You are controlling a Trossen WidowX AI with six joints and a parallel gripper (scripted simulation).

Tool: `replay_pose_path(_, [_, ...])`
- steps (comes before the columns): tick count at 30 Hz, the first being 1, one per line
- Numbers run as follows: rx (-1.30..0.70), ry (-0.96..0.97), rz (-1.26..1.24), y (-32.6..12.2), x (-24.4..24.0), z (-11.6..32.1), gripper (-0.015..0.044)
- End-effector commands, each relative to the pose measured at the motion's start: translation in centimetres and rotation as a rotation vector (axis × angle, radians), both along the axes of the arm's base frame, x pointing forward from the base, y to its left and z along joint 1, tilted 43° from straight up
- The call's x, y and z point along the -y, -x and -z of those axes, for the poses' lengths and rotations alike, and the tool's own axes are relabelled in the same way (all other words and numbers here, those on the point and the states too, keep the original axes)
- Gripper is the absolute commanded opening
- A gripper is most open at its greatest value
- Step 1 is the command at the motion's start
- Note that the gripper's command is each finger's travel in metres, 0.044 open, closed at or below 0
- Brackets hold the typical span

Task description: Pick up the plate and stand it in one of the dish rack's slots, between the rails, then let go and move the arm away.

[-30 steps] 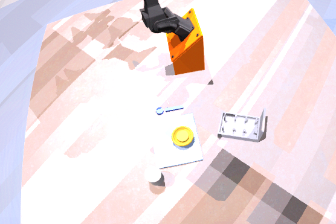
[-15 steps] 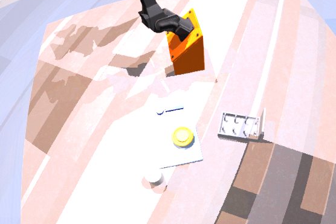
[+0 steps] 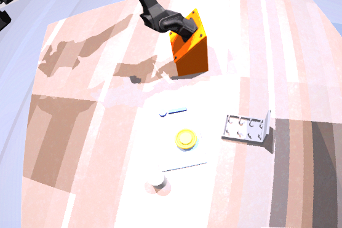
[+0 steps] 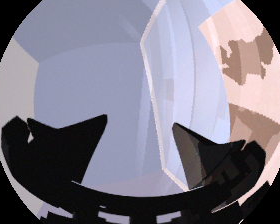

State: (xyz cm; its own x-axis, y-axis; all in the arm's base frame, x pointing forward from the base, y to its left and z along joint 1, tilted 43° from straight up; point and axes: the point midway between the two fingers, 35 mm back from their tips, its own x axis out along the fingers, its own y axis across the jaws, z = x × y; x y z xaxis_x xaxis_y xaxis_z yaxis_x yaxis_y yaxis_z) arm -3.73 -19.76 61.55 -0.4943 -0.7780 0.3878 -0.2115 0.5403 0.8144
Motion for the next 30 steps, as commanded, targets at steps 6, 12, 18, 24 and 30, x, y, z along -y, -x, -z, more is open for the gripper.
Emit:
replay_pose_path(6, [-0.166, -0.155, -0.069, -4.1, 4.2, 2.6, 0.04])
replay_pose_path(12, [-0.262, -0.24, -0.126, -7.0, 6.4, 4.5, 0.04])
replay_pose_path(18, [-0.373, -0.331, -0.176, -10.0, 8.2, 6.8, 0.04])
replay_pose_path(24, [-0.506, -0.432, -0.222, -13.2, 9.8, 9.6, 0.04])
replay_pose_path(30, [-0.657, -0.537, -0.265, -16.5, 11.1, 12.8, 0.04])
